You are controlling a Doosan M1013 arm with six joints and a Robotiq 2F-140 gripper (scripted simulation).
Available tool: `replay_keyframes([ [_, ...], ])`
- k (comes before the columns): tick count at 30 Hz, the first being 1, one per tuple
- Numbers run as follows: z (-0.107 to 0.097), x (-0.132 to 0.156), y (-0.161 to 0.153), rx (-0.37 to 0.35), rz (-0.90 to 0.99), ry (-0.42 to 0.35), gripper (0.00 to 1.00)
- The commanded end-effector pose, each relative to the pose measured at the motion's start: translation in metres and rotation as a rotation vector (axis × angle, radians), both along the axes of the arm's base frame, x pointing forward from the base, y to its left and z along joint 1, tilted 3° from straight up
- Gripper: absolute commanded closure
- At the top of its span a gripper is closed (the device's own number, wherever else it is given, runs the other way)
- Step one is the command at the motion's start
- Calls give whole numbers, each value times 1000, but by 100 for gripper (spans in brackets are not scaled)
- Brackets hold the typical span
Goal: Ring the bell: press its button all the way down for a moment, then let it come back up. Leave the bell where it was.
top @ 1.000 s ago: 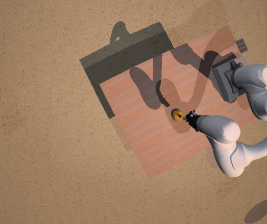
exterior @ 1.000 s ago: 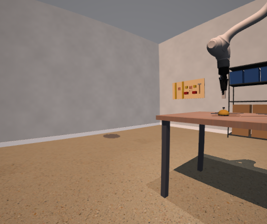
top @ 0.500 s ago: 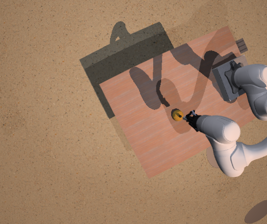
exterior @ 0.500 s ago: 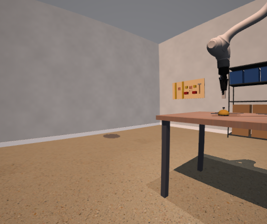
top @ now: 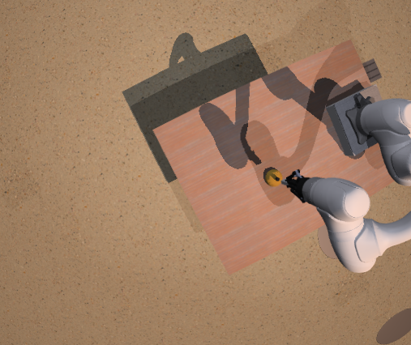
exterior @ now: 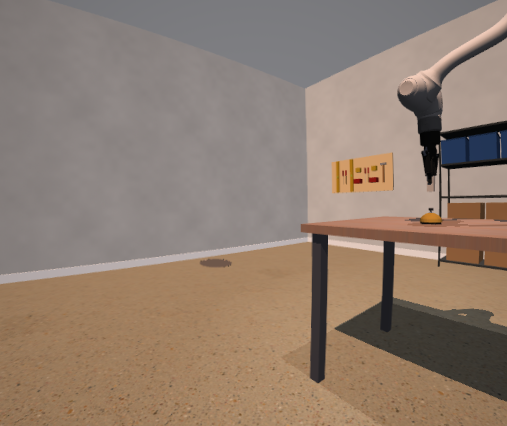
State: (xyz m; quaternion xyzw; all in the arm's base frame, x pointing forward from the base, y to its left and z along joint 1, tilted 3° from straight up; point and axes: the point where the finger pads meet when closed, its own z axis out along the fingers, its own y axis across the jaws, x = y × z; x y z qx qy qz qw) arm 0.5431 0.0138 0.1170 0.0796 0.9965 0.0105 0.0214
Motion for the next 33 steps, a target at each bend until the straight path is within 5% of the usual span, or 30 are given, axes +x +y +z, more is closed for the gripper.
replay_keyframes([
  [1,0,0,0,0,0,0,100],
  [33,-32,2,5,0,0,0,100],
])
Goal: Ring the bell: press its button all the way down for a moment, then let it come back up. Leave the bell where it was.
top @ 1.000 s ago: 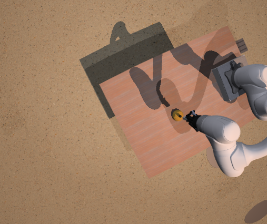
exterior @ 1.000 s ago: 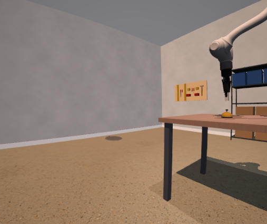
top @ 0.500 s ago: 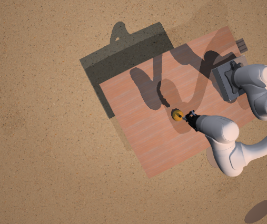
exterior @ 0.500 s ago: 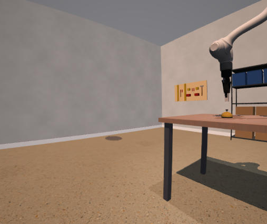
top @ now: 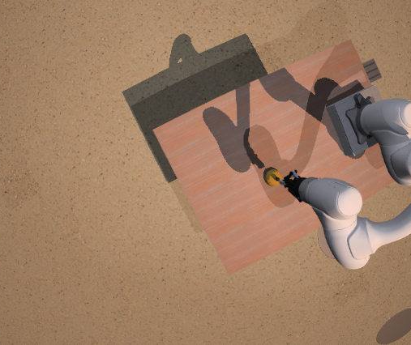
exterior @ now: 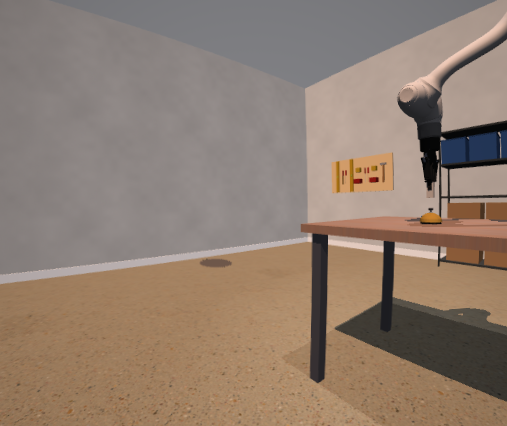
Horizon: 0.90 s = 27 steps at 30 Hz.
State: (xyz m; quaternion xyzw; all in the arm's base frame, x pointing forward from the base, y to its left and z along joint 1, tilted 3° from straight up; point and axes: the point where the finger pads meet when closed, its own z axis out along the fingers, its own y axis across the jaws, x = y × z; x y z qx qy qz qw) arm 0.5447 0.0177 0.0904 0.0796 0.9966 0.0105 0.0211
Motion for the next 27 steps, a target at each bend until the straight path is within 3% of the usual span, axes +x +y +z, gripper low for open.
replay_keyframes([
  [1,-7,1,1,0,0,0,100],
  [11,-24,2,4,0,0,0,100],
  [27,-35,2,5,0,0,0,100],
])
